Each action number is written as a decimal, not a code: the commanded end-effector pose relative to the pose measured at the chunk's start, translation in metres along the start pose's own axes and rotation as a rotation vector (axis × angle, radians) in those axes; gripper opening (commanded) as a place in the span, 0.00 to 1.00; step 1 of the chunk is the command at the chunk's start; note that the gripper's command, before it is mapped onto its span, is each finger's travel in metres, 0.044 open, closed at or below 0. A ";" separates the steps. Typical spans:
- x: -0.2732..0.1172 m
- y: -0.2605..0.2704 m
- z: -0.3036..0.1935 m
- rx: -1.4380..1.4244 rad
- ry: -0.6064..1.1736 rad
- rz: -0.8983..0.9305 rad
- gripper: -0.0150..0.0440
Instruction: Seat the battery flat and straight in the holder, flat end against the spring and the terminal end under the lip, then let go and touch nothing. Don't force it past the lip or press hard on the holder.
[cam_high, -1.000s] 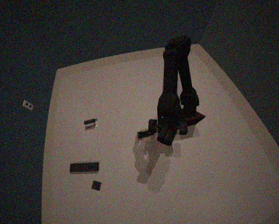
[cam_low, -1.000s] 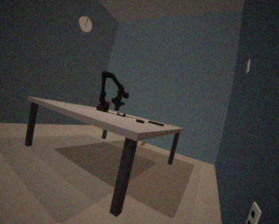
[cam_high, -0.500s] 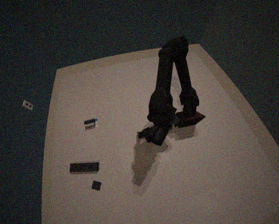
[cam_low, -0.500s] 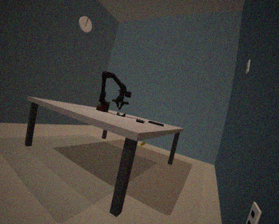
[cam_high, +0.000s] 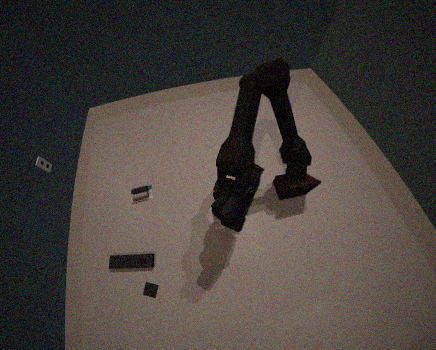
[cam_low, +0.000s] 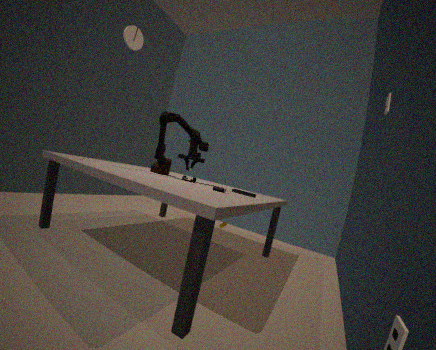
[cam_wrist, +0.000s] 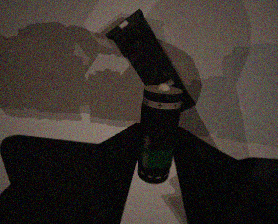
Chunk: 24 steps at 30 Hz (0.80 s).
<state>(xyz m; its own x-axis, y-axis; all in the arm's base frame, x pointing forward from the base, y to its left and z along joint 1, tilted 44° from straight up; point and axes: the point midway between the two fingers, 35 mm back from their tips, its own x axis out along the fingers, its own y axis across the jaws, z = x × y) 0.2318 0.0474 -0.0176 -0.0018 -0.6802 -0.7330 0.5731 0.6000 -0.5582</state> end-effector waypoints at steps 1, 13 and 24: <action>-0.001 0.002 0.011 -0.193 -0.001 -0.007 0.38; -0.006 0.007 0.037 -0.652 0.003 0.002 0.38; 0.000 0.009 0.037 -0.663 -0.024 0.021 0.38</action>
<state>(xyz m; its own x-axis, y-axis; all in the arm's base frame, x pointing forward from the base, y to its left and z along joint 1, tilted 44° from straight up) 0.2668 0.0404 -0.0055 0.0073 -0.6700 -0.7423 -0.0399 0.7416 -0.6697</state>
